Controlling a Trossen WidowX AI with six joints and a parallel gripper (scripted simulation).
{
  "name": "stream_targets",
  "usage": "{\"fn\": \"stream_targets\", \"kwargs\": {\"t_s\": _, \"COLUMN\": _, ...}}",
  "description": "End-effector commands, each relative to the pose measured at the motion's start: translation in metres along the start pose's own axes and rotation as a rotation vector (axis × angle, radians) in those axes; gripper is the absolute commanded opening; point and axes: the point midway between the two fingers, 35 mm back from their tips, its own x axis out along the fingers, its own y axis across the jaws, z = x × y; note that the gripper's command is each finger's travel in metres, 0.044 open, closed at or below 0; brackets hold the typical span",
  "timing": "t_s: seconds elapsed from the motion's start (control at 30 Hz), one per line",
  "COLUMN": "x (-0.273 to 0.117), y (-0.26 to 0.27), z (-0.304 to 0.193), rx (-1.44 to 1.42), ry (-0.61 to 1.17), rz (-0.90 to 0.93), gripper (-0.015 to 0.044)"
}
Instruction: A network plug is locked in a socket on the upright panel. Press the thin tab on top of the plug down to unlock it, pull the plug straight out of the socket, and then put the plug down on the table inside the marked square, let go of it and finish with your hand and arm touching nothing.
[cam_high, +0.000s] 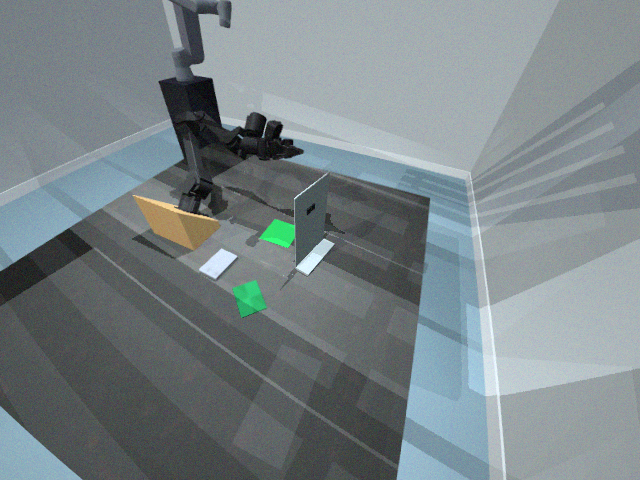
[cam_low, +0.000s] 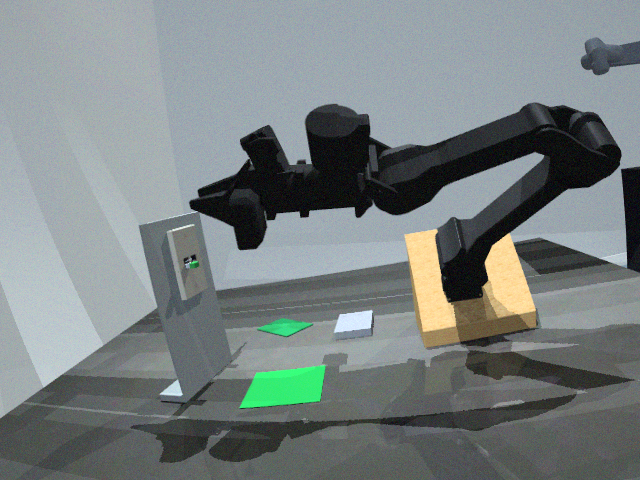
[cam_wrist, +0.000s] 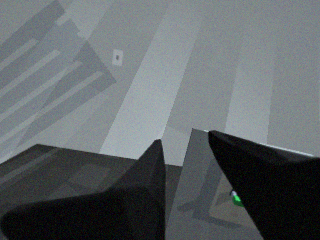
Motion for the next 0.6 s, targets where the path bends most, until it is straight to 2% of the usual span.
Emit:
{"fn": "stream_targets", "kwargs": {"t_s": 0.0, "x": 0.001, "y": -0.006, "z": -0.013, "rx": 0.15, "ry": 0.01, "rz": 0.006, "gripper": 0.0156}}
{"fn": "stream_targets", "kwargs": {"t_s": 0.57, "x": -0.004, "y": -0.028, "z": -0.055, "rx": 0.738, "ry": 0.038, "rz": 0.019, "gripper": 0.0156}}
